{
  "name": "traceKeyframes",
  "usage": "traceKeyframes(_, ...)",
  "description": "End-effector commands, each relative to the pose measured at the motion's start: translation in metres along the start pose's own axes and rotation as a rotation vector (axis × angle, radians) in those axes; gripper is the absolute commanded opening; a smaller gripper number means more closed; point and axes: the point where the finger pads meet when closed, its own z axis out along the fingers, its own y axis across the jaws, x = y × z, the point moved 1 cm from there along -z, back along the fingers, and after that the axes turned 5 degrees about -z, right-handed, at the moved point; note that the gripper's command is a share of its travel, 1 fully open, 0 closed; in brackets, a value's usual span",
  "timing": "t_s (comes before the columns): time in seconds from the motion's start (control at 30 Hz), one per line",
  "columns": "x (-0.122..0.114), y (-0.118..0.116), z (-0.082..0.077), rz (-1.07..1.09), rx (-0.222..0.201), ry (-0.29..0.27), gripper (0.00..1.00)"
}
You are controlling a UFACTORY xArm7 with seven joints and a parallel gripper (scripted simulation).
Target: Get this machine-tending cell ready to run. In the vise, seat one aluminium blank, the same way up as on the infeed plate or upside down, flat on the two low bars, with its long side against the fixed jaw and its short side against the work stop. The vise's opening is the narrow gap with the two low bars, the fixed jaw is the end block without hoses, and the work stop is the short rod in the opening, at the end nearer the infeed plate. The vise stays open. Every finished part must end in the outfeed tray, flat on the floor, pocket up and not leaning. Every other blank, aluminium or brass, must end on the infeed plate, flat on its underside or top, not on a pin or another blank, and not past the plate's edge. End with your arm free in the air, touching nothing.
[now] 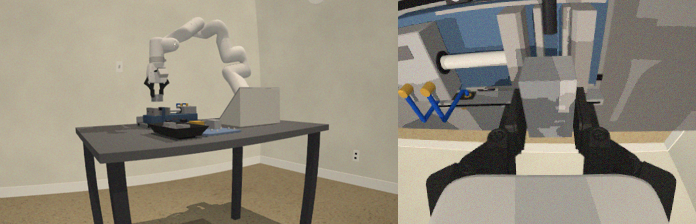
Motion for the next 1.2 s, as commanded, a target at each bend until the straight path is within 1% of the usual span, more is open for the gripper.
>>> traceKeyframes(0.0, 0.000, 0.001, -0.002, -0.001, -0.004, 0.000, 0.00)
traceKeyframes(0.73, 0.001, 0.001, 0.002, -0.003, -0.004, 0.000, 0.00)
traceKeyframes(1.17, 0.001, 0.002, 0.010, -0.003, -0.004, 0.000, 0.00)
